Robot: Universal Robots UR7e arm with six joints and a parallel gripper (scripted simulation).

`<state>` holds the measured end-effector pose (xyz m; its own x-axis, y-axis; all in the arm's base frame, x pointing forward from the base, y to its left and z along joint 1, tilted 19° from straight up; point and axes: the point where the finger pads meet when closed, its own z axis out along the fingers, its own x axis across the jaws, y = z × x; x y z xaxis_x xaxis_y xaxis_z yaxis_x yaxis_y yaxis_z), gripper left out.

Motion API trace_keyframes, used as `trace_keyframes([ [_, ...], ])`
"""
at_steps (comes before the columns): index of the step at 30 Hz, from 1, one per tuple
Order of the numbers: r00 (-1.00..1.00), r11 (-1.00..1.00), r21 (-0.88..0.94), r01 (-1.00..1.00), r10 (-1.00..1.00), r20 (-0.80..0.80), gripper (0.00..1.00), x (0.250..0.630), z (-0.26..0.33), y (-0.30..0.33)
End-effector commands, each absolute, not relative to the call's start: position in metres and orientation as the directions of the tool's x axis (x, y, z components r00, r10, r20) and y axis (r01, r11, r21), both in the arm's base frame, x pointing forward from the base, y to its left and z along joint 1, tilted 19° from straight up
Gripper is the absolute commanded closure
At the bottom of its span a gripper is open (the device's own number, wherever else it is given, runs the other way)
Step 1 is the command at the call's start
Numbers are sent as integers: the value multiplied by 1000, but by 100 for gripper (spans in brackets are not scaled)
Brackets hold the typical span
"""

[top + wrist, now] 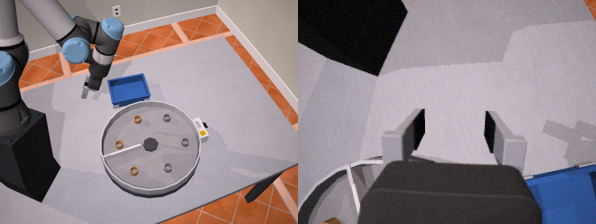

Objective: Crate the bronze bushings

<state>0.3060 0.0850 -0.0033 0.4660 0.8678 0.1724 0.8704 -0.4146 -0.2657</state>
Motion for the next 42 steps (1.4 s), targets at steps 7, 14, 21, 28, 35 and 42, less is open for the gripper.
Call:
trace_keyframes([
  [7, 465, -415, -261, 871, 868, 173, 0, 333, 26, 65],
  [14, 466, -416, -260, 872, 868, 173, 0, 339, 33, 60],
  [21, 466, -416, -260, 872, 868, 173, 0, 363, 60, 42],
  [28, 466, -416, -260, 872, 868, 173, 0, 363, 60, 42],
  [35, 466, -416, -258, 872, 868, 173, 0, 393, 94, 19],
  [42, 466, -416, -258, 872, 868, 173, 0, 393, 94, 19],
])
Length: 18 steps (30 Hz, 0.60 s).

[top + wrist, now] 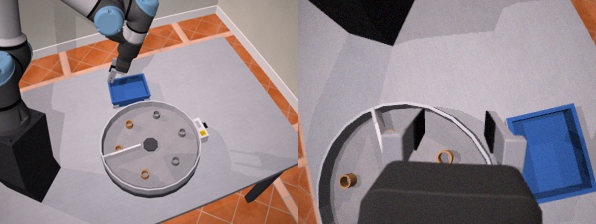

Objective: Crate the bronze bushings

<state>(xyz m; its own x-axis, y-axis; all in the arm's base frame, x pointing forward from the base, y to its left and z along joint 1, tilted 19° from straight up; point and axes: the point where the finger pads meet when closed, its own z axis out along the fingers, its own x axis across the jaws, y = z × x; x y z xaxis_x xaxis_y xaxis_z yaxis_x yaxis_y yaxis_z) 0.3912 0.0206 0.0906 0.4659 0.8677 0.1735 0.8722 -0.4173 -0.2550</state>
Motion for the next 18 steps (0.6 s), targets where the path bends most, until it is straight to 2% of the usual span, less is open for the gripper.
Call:
trace_keyframes([
  [1, 466, -416, -258, 872, 868, 173, 0, 393, 94, 19],
  [5, 466, -416, -258, 872, 868, 173, 0, 393, 94, 19],
  [10, 466, -417, -257, 872, 868, 173, 0, 423, 127, -4],
  [18, 466, -417, -257, 872, 868, 173, 0, 423, 127, -4],
])
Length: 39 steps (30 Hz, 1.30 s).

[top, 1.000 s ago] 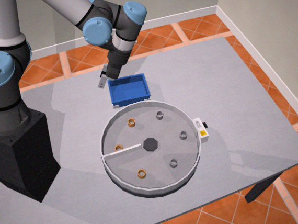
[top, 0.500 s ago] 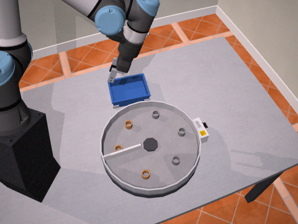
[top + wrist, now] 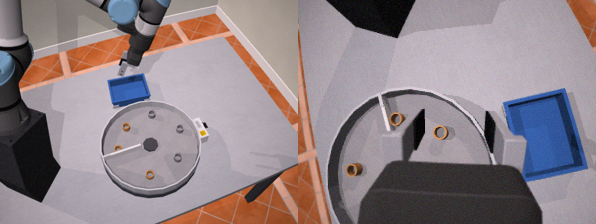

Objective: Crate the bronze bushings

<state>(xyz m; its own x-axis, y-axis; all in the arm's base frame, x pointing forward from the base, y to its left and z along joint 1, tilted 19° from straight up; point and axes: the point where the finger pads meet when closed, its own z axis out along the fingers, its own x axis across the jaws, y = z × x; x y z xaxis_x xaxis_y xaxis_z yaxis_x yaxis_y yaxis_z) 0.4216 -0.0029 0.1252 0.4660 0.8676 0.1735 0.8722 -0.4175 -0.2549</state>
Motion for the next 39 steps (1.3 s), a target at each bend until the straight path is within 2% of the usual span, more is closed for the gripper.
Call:
trace_keyframes([
  [1, 466, -417, -257, 872, 868, 173, 0, 423, 127, -4],
  [4, 466, -417, -257, 872, 868, 173, 0, 423, 127, -4],
  [9, 466, -417, -256, 872, 868, 173, 0, 453, 161, -27],
  [21, 466, -417, -256, 872, 868, 173, 0, 453, 161, -27],
  [26, 416, -414, -60, 908, 878, 237, 0, 454, 162, -28],
  [39, 405, -412, -25, 911, 881, 246, 0, 454, 162, -28],
])
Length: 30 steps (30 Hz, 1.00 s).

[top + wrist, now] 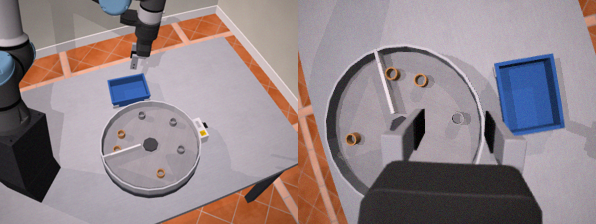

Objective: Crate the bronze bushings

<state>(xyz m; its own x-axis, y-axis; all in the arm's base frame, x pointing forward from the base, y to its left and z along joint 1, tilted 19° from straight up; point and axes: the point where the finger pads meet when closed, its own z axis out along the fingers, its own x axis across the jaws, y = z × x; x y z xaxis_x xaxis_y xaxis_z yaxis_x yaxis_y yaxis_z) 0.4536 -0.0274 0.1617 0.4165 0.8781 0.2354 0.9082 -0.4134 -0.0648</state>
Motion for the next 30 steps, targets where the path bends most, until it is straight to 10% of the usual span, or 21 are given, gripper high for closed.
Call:
trace_keyframes([
  [1, 393, -410, 15, 912, 883, 257, 0, 454, 163, -28],
  [30, 355, -403, 131, 906, 890, 286, 0, 425, 114, -34],
])
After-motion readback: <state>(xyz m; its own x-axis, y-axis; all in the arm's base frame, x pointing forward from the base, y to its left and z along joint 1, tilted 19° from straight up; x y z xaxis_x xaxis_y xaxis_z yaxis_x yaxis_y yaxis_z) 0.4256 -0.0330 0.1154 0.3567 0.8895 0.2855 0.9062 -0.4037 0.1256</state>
